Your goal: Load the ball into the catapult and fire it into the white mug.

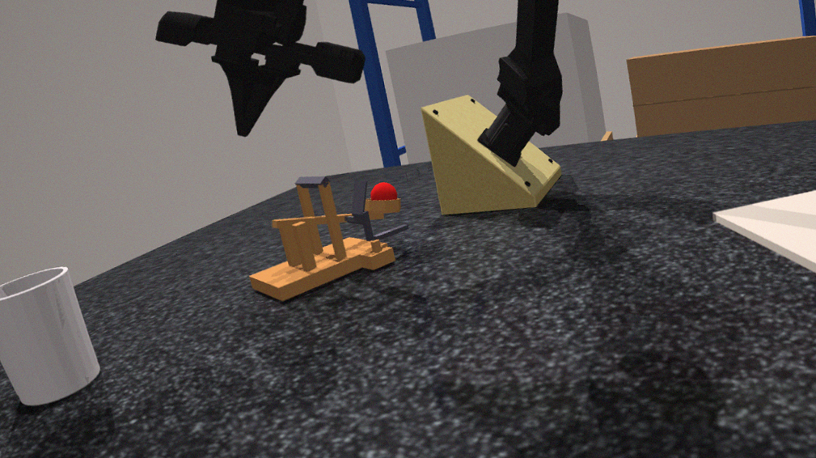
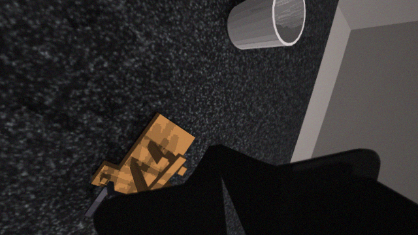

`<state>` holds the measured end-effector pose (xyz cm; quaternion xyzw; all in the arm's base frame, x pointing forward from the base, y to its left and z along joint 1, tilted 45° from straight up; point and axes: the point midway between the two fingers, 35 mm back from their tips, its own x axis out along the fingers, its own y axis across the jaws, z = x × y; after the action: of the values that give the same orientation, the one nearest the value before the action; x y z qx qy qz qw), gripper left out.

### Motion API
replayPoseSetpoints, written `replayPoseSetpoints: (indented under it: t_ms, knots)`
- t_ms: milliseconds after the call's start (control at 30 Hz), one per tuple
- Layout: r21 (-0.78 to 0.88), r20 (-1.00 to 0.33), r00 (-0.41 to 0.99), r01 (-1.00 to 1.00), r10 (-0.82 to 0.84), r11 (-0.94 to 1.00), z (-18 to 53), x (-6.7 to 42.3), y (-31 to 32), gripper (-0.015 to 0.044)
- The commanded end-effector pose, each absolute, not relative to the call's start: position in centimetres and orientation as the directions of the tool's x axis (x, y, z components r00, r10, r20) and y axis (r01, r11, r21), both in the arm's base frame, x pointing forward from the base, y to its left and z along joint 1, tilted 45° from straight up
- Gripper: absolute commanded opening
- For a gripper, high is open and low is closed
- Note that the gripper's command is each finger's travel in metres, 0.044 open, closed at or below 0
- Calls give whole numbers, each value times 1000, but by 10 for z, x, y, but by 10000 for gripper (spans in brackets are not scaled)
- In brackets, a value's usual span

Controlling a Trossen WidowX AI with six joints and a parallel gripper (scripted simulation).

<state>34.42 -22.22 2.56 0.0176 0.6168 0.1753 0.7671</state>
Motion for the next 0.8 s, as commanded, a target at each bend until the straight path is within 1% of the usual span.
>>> replayPoseSetpoints:
  t_ms: [0, 367, 767]
  knots:
    - [221, -957, 99, -361, 273, 906, 27, 326, -203, 0]
    - [208, -975, -74, -627, 208, 751, 31, 280, -160, 0]
    - [268, -963, -249, -839, 104, 473, 35, 222, -124, 0]
